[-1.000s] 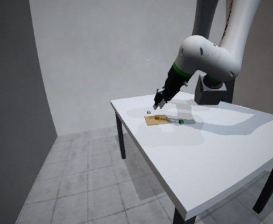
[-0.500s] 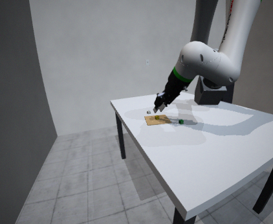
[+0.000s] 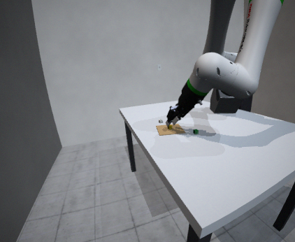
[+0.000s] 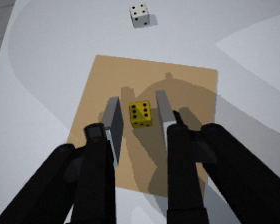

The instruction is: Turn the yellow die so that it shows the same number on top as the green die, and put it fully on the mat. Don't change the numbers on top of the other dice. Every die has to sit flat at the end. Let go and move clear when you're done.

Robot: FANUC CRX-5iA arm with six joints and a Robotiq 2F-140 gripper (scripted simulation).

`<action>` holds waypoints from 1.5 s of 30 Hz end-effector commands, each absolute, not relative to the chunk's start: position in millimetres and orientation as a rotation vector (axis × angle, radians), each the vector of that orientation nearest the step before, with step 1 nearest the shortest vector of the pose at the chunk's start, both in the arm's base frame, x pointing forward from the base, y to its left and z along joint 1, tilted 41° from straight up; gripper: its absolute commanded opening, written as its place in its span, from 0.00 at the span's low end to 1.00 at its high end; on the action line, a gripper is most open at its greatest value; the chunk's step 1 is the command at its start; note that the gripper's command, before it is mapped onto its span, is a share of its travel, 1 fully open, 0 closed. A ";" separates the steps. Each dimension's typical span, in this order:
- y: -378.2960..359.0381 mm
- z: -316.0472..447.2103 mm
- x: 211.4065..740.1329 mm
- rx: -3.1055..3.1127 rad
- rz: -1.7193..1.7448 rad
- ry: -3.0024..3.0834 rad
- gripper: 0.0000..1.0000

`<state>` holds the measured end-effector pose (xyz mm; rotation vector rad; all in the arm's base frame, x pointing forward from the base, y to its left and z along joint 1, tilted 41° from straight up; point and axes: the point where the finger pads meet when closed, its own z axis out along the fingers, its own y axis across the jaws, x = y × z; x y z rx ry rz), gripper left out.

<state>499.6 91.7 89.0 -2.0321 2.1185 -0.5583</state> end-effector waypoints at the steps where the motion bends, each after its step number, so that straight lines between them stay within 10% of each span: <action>1: 94.5 85.4 501.3 -2.031 -0.559 2.119 0.21; 45: 102.7 74.9 505.6 -2.031 -0.559 2.119 0.21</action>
